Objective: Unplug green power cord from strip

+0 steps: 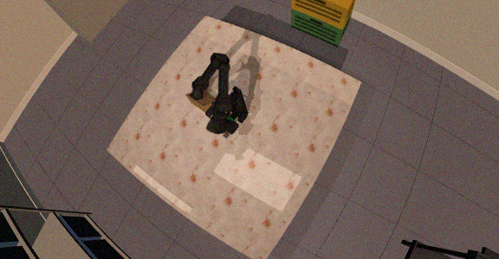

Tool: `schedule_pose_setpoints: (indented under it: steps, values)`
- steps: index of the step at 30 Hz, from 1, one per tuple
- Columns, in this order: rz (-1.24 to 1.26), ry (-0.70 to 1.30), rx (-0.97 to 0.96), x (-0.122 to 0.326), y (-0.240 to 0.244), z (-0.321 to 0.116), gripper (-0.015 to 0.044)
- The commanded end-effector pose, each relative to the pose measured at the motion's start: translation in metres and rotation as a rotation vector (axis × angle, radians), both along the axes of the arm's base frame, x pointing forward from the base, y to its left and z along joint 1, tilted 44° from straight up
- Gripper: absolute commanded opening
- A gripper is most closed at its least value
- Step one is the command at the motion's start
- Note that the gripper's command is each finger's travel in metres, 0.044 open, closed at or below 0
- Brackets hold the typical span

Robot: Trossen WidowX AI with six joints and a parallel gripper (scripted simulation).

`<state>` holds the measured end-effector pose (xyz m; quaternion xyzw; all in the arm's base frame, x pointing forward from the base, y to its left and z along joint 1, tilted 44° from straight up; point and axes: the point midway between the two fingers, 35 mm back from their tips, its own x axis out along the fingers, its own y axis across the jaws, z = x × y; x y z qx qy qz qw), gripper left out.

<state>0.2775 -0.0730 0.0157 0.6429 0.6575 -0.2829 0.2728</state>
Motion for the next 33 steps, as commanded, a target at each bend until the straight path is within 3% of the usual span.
schedule_pose_setpoints:
  steps: [1, 26, 30, 33]
  values:
    - [-0.003, -0.003, 0.002, 0.000, 0.005, 0.007, 0.0160]
    - [-0.003, -0.003, 0.004, 0.000, 0.024, 0.008, 0.0160]
    - [0.001, -0.001, 0.001, 0.000, 0.022, 0.008, 0.0055]
    - [0.001, -0.001, 0.001, 0.000, 0.022, 0.008, 0.0035]
